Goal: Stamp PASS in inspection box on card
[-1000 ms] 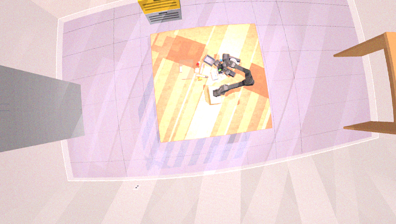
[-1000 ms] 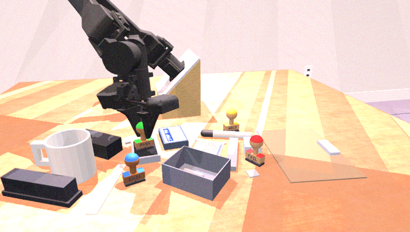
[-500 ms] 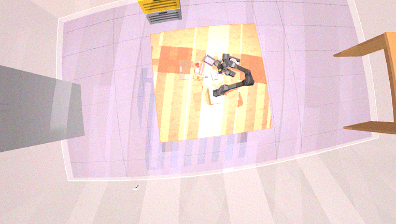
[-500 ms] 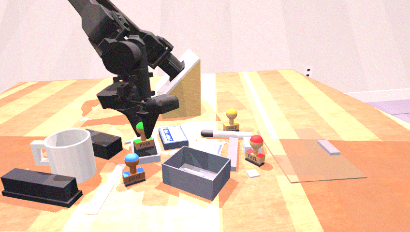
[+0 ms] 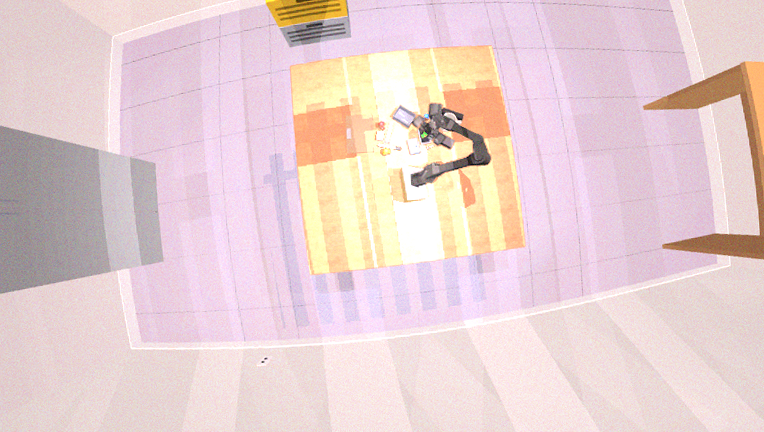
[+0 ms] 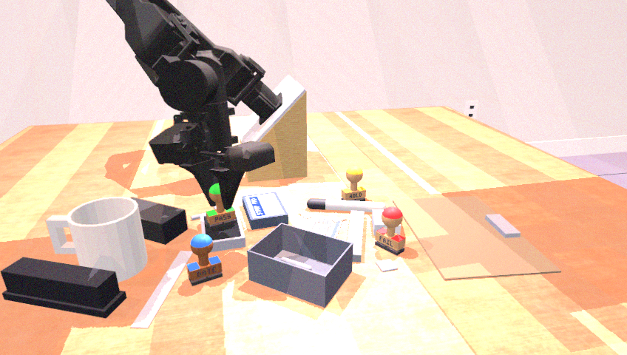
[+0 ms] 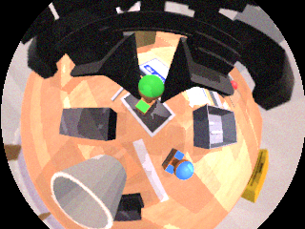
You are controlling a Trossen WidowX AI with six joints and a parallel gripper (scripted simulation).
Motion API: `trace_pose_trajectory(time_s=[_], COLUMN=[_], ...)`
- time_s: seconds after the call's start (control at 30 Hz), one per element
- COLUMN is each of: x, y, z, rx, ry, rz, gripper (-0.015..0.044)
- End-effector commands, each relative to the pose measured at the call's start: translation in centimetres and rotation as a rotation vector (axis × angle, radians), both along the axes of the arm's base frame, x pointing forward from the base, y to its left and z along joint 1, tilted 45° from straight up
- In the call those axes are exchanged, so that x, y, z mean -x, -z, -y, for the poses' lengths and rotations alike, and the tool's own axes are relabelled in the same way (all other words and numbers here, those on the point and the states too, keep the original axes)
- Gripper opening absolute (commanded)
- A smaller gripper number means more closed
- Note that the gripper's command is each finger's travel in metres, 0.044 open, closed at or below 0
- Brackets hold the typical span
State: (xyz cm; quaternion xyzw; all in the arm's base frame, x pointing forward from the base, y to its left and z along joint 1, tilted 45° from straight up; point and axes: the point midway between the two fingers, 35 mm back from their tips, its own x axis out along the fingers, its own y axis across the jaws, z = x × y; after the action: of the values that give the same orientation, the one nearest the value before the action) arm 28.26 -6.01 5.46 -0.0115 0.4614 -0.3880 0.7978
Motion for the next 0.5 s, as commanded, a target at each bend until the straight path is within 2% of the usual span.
trace_pose_trajectory(time_s=[0.0,0.47], x=[-0.12,0.0], y=[-0.26,-1.17], z=[-0.2,-1.17], rx=[-0.003,-0.005], ry=[0.002,0.002], rz=[0.007,0.007], gripper=[0.0,0.0])
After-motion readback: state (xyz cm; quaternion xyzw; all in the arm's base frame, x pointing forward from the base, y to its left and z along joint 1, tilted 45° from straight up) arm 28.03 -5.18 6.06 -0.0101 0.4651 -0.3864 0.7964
